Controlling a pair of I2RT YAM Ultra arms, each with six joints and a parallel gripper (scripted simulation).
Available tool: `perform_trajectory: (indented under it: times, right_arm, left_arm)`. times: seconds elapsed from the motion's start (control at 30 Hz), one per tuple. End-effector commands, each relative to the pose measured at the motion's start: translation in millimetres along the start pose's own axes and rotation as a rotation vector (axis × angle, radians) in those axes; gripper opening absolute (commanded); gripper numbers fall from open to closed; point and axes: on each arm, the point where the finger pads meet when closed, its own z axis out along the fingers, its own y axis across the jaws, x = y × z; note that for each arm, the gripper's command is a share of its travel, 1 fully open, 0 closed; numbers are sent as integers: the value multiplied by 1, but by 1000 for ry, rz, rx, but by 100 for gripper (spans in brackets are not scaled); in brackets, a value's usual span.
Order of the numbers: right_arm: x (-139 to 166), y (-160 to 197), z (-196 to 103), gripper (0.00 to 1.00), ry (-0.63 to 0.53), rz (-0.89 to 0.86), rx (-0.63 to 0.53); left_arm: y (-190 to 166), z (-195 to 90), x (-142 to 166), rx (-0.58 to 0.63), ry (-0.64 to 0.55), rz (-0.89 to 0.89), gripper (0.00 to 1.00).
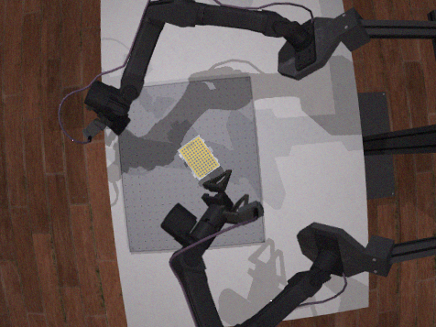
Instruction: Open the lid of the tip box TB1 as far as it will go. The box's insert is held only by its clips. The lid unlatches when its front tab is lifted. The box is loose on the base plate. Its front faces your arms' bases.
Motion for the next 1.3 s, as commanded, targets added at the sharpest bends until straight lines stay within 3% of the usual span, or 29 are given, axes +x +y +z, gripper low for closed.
perform_trajectory:
  times: [0.0,0.57,0.73,0.87,1.03,1.13,1.27]
  right_arm:
    - [-4,-4,-4,100,-11,8,6]
    - [-4,-4,-4,100,-11,8,6]
    - [-4,-4,-4,100,-11,8,6]
    - [-4,-4,-4,100,-11,8,6]
    - [-4,-4,-4,100,-11,8,6]
    - [-4,-4,-4,100,-11,8,6]
    - [-4,-4,-4,100,-11,8,6]
  left_arm:
    - [3,-2,-2,-8,1,8,100]
    - [3,-2,-2,-8,1,8,100]
    - [21,6,8,-99,7,-68,100]
    - [50,15,39,-281,25,-233,100]
    - [58,26,76,-425,30,-404,100]
    - [63,26,80,-458,30,-425,100]
    - [61,30,115,-585,32,-571,100]
